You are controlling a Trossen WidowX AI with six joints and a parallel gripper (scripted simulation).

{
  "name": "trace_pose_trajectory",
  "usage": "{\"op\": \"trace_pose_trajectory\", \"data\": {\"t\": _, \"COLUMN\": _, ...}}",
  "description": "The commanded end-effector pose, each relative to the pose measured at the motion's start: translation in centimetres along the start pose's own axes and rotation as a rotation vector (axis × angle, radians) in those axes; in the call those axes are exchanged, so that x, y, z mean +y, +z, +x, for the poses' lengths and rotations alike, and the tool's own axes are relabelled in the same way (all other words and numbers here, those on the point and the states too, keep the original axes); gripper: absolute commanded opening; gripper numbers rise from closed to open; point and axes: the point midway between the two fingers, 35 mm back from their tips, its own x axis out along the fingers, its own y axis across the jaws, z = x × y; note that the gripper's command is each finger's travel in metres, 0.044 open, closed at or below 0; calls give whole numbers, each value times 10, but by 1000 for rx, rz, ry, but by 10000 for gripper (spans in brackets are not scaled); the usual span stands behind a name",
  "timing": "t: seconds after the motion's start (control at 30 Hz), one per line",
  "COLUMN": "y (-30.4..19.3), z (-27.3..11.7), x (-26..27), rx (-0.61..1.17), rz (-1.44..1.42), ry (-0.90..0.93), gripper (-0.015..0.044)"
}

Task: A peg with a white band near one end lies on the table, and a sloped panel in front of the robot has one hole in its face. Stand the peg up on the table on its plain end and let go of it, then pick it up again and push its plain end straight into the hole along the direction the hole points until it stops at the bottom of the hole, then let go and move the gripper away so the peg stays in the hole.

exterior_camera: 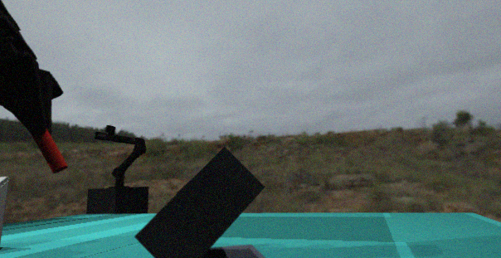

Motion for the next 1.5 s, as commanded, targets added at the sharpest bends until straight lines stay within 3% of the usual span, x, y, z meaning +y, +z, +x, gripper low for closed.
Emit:
{"op": "trace_pose_trajectory", "data": {"t": 0.0, "y": -8, "z": 1, "x": -2, "rx": 28, "rz": -23, "ry": -1, "gripper": 0}}
{"op": "trace_pose_trajectory", "data": {"t": 0.7, "y": -44, "z": 2, "x": -4, "rx": 179, "rz": -112, "ry": 37, "gripper": 0}}
{"op": "trace_pose_trajectory", "data": {"t": 1.47, "y": -64, "z": 38, "x": -2, "rx": 217, "rz": -134, "ry": 49, "gripper": 0}}
